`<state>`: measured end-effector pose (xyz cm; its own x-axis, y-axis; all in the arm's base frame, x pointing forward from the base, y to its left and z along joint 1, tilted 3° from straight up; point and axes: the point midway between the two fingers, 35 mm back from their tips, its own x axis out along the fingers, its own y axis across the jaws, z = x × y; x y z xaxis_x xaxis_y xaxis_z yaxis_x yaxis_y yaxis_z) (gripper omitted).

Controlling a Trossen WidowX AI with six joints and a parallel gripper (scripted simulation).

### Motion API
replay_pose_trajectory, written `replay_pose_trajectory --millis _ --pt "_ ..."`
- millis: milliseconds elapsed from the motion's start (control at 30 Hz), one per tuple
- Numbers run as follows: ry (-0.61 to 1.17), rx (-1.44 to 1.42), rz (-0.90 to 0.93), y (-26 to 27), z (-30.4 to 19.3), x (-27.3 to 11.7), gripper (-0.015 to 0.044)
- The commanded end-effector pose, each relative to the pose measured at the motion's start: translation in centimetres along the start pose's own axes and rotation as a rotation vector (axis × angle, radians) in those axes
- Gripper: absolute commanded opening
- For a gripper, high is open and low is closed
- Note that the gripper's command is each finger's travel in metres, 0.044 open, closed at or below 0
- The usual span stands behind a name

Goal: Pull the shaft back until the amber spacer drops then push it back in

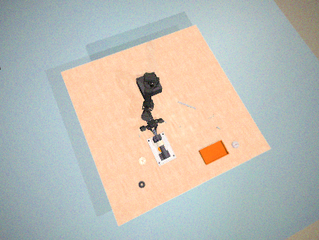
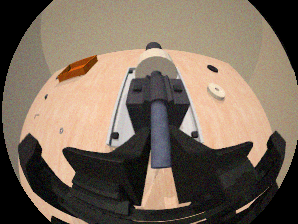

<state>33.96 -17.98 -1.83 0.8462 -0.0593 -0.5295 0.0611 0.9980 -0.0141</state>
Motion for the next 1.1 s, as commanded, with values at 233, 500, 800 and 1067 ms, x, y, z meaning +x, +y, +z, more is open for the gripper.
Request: replay_pose_trajectory --millis 233,500,800,1067 --pt "-0.006 -0.003 0.007 0.18 0.44 0.44 0.0" --pt "-0.006 -0.002 0.007 0.2 0.49 0.49 0.0" --pt "0.0 0.001 0.0 -0.02 0.12 0.24 0.0158" --pt "0.001 0.001 0.001 -0.08 0.15 -0.26 0.0367"
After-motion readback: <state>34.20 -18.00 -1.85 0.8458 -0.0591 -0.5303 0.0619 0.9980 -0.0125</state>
